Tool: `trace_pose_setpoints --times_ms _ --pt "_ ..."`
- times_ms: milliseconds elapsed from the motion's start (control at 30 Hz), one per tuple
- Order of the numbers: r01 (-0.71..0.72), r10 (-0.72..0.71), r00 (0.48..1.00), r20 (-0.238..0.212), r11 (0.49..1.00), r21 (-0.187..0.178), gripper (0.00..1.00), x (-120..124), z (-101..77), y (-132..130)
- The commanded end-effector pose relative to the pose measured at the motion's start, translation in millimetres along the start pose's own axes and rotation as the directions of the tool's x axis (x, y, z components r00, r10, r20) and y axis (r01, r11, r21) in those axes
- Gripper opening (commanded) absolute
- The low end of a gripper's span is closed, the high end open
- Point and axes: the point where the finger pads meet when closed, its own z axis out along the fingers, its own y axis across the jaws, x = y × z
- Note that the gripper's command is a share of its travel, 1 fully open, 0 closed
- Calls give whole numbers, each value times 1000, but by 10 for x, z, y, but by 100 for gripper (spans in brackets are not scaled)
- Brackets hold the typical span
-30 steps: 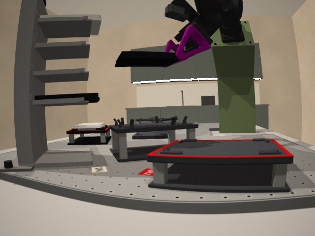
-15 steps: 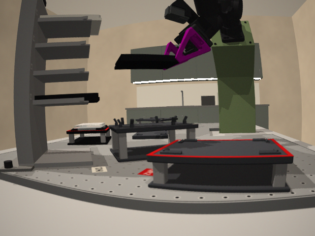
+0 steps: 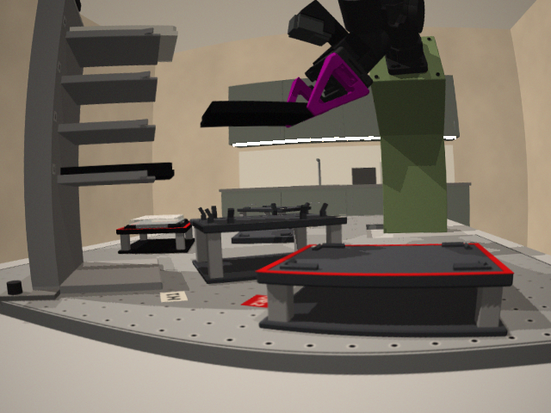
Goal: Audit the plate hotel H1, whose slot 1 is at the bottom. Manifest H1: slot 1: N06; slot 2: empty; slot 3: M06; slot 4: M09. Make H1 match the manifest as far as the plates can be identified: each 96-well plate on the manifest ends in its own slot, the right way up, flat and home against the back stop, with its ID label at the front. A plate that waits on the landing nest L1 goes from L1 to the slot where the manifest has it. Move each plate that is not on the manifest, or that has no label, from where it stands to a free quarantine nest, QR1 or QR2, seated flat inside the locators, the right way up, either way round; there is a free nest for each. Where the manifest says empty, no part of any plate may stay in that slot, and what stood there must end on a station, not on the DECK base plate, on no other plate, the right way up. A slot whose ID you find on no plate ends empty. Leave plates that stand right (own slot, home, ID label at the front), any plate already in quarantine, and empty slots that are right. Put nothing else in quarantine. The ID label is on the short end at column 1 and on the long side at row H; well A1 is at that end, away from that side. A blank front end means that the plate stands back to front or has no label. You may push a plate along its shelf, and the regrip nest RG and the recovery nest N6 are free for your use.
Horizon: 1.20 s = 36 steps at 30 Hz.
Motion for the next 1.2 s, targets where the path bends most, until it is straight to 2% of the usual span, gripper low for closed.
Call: trace_pose_setpoints --times_ms 0,1167 --pt "6 -6 1000 13 1000 -18 86 -12 43 70" --pt "6 -6 1000 12 1000 -18 86 103 149 68"
